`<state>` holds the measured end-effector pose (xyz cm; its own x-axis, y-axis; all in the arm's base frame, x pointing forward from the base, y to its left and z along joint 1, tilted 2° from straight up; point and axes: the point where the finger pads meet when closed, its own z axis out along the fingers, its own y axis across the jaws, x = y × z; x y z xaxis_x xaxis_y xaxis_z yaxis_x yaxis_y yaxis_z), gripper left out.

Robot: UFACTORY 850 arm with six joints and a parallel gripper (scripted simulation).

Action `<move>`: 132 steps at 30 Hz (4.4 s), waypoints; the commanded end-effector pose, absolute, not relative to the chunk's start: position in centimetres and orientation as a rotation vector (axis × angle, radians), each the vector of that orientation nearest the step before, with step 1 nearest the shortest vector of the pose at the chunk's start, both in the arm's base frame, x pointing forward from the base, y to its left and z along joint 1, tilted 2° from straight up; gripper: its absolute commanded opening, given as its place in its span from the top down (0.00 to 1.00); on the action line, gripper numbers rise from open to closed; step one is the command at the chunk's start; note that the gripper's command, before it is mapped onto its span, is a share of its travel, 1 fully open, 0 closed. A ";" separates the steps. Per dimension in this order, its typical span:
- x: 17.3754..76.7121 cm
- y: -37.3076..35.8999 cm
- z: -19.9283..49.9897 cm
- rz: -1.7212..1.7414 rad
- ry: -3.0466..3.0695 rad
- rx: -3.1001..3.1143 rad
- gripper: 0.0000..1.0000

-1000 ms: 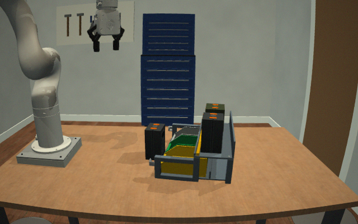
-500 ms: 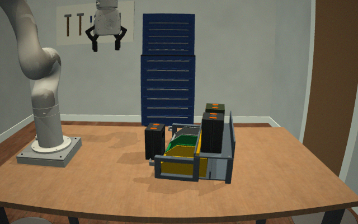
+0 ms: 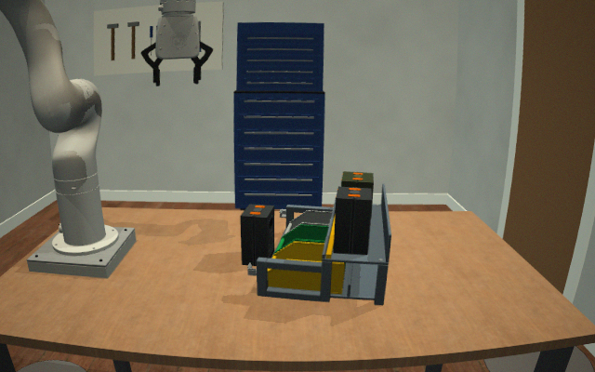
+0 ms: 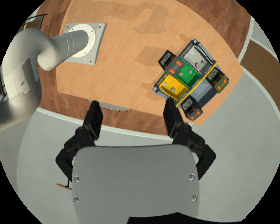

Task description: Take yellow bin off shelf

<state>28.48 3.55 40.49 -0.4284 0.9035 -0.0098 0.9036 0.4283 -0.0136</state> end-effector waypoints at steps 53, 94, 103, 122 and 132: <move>28.5 3.6 40.6 -0.028 1.744 2.592 0.00; 28.5 3.6 40.6 -0.020 1.020 2.948 0.00; 28.5 3.6 40.6 -0.016 0.631 3.054 0.00; 28.5 3.6 40.6 -0.011 0.231 3.109 0.00; 28.5 3.6 40.6 -0.010 0.142 3.114 0.00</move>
<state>28.48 3.56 40.48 0.9921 0.1254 -0.0101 0.1256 -0.9918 0.0236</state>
